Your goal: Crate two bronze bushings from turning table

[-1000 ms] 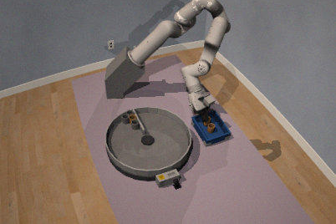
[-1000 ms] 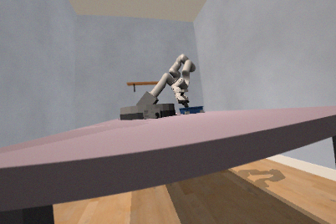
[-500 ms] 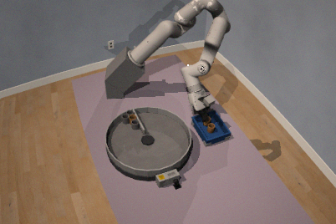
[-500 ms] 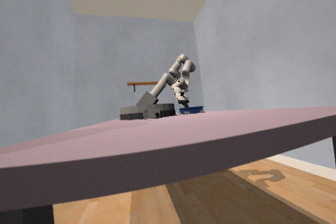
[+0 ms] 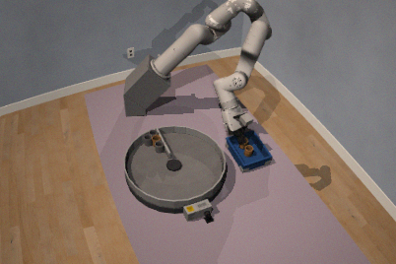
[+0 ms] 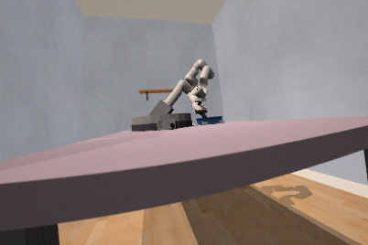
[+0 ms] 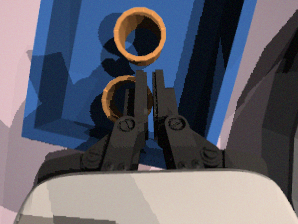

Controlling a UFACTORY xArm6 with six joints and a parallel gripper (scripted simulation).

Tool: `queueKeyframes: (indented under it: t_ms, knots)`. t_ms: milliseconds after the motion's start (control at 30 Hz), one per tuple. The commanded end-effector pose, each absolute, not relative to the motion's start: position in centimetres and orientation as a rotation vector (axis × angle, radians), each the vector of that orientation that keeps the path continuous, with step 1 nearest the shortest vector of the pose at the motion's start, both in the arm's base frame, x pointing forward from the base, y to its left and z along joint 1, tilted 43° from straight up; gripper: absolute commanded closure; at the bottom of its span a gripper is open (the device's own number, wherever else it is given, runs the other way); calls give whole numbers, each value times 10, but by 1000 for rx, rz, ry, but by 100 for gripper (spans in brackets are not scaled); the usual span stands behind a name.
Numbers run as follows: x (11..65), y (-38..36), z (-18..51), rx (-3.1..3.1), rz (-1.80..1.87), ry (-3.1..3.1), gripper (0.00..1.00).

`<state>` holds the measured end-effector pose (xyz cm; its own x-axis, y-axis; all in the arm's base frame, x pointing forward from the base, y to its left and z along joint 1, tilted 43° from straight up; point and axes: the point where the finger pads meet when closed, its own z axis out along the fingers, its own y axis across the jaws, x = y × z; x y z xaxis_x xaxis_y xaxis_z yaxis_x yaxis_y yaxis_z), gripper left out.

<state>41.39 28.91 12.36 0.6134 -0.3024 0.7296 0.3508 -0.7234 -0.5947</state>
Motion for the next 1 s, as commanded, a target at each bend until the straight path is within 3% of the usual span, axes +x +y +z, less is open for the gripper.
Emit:
queueKeyframes:
  t_ms: [0,600,633,967]
  knots:
    - [415,290,123,-2095,-1128,-37,100]
    - [415,290,123,-2095,-1128,-37,100]
    - [415,290,123,-2095,-1128,-37,89]
    - [415,290,123,-2095,-1128,-37,89]
